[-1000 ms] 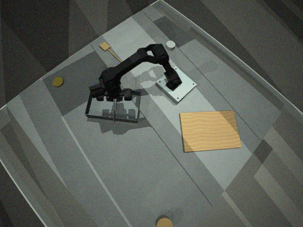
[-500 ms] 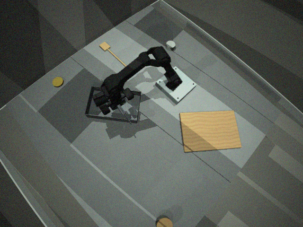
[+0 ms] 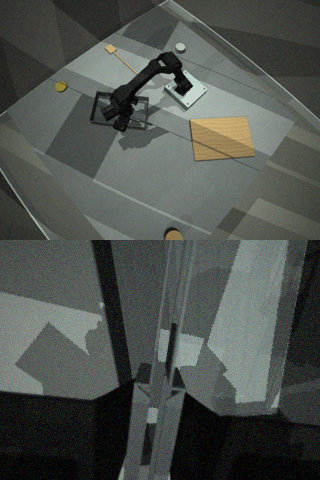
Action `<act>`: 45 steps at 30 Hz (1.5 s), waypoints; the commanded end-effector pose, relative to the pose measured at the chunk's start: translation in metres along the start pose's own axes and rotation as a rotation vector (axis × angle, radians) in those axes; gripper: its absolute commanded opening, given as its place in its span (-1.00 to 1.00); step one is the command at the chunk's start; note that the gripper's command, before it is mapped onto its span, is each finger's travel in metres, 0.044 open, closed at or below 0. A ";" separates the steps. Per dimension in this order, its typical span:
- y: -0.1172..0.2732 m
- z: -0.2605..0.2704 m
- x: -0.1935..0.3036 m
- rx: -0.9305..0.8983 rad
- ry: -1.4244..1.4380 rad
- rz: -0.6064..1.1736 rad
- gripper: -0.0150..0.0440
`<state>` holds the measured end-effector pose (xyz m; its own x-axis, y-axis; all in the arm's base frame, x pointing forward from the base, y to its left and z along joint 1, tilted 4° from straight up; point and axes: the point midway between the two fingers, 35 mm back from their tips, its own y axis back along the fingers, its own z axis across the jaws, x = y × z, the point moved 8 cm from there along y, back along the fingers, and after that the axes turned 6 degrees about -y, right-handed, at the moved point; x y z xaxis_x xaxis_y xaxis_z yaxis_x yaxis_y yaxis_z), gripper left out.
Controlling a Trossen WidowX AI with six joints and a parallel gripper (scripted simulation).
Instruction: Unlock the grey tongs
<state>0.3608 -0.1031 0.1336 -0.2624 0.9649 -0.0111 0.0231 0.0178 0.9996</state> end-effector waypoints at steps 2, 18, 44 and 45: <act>0.003 0.009 0.011 -0.010 0.234 -0.001 -1.00; 0.004 0.028 0.046 -0.013 0.895 -0.001 -1.00; 0.004 0.051 0.106 -0.020 1.966 -0.001 -1.00; 0.004 0.051 0.108 -0.020 2.007 -0.001 -1.00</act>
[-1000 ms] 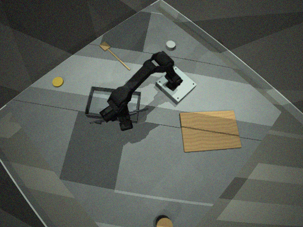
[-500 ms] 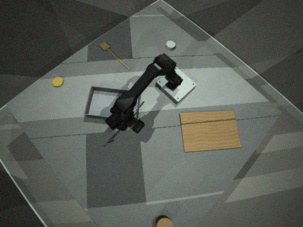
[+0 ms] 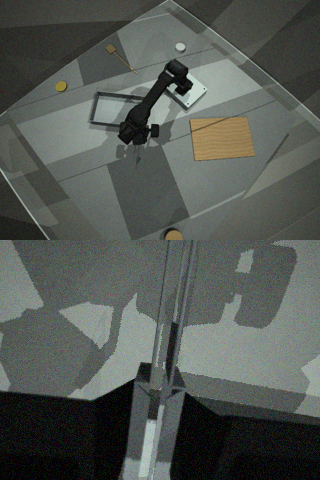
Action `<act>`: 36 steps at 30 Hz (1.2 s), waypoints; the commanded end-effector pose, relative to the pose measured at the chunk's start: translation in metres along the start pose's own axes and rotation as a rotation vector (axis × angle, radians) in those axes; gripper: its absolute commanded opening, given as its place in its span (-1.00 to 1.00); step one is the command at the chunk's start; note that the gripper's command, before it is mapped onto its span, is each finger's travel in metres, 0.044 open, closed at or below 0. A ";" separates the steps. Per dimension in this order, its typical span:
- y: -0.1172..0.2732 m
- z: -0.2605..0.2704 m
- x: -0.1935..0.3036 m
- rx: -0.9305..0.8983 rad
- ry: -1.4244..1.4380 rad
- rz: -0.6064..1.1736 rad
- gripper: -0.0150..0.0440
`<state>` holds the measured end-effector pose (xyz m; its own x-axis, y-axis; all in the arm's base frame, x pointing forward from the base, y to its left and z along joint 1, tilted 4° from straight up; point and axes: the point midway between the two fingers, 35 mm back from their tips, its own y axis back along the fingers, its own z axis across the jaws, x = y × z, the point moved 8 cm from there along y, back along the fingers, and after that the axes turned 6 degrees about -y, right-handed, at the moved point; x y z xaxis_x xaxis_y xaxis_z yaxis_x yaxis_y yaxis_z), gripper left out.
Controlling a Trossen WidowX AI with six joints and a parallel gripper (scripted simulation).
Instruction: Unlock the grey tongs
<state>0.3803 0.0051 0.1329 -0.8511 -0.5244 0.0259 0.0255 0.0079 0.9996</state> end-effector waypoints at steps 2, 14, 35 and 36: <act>0.003 0.011 -0.009 0.000 0.231 -0.010 -1.00; 0.003 0.037 -0.023 -0.002 0.719 -0.011 -1.00; 0.002 0.084 -0.044 -0.004 1.574 -0.015 -1.00; 0.002 0.086 -0.044 -0.004 1.614 -0.016 -1.00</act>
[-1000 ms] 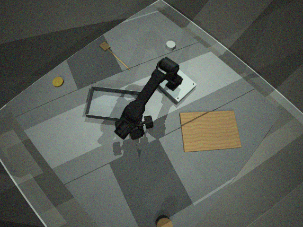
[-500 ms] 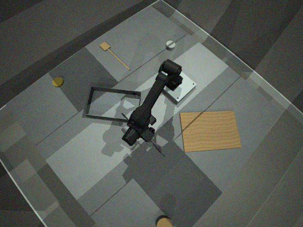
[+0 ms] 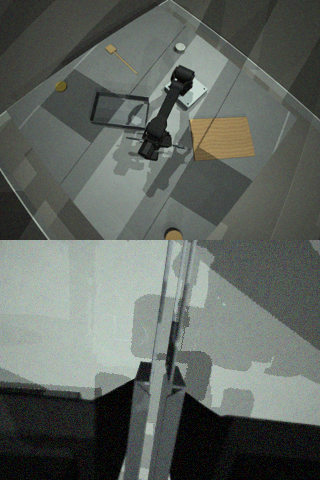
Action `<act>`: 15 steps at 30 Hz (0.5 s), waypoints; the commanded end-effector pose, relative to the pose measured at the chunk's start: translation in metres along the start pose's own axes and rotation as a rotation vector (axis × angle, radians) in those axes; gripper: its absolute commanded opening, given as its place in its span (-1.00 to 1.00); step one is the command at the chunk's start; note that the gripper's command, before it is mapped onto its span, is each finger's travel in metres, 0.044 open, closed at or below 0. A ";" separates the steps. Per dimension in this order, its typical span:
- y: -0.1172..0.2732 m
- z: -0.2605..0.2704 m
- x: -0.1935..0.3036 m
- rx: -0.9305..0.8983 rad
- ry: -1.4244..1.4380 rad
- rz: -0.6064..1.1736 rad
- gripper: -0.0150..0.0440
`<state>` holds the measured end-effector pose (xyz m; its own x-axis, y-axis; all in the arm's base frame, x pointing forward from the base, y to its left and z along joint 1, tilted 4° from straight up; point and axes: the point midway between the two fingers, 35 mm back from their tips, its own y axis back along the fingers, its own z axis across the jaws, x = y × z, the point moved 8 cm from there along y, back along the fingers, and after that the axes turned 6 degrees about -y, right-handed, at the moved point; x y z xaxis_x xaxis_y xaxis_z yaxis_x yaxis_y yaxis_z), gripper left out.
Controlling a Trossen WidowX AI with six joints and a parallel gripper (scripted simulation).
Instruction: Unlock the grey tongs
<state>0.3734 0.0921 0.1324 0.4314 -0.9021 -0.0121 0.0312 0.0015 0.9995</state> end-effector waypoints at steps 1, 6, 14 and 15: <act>0.002 -0.004 -0.011 0.008 0.190 -0.005 -1.00; 0.002 -0.007 -0.023 0.008 0.393 -0.005 -1.00; 0.002 -0.010 -0.043 0.008 0.719 -0.007 -1.00; 0.002 -0.010 -0.045 0.008 0.759 -0.007 -1.00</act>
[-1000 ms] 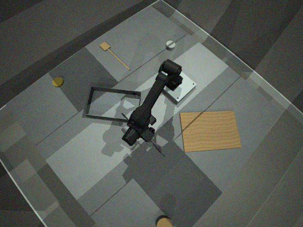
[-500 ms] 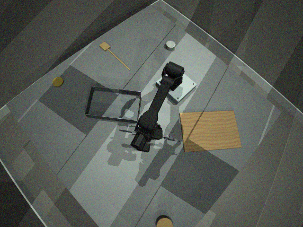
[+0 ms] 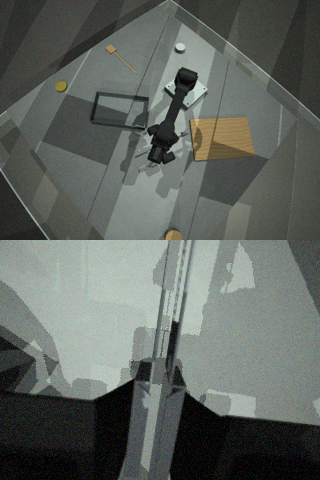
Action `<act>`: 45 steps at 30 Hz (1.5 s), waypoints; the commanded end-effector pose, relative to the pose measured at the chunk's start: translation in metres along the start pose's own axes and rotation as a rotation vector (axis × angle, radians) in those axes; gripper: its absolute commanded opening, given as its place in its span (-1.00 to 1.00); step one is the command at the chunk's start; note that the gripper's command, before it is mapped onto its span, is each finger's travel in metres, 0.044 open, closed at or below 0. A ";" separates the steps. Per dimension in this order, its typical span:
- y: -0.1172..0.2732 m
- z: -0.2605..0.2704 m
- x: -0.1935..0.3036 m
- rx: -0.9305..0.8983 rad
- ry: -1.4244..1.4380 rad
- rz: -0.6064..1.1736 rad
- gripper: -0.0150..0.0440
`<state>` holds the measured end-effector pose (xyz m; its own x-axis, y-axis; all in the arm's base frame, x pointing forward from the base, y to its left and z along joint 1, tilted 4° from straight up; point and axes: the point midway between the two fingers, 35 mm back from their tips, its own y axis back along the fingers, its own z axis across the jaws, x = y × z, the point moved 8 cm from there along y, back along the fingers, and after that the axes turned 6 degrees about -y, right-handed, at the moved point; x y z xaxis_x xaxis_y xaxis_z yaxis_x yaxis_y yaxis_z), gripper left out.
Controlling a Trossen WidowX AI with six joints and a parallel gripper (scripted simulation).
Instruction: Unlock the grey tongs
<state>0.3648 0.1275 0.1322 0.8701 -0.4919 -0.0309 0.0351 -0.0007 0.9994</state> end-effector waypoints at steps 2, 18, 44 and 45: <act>0.002 -0.011 -0.010 0.009 0.230 0.000 -1.00; 0.003 -0.031 -0.035 0.012 0.235 0.000 -1.00; 0.007 -0.097 -0.196 0.023 -0.095 -0.014 -1.00; 0.008 -0.099 -0.203 0.023 -0.108 -0.015 -1.00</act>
<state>0.2545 0.2962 0.1400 0.8399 -0.5414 -0.0390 0.0362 -0.0157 0.9992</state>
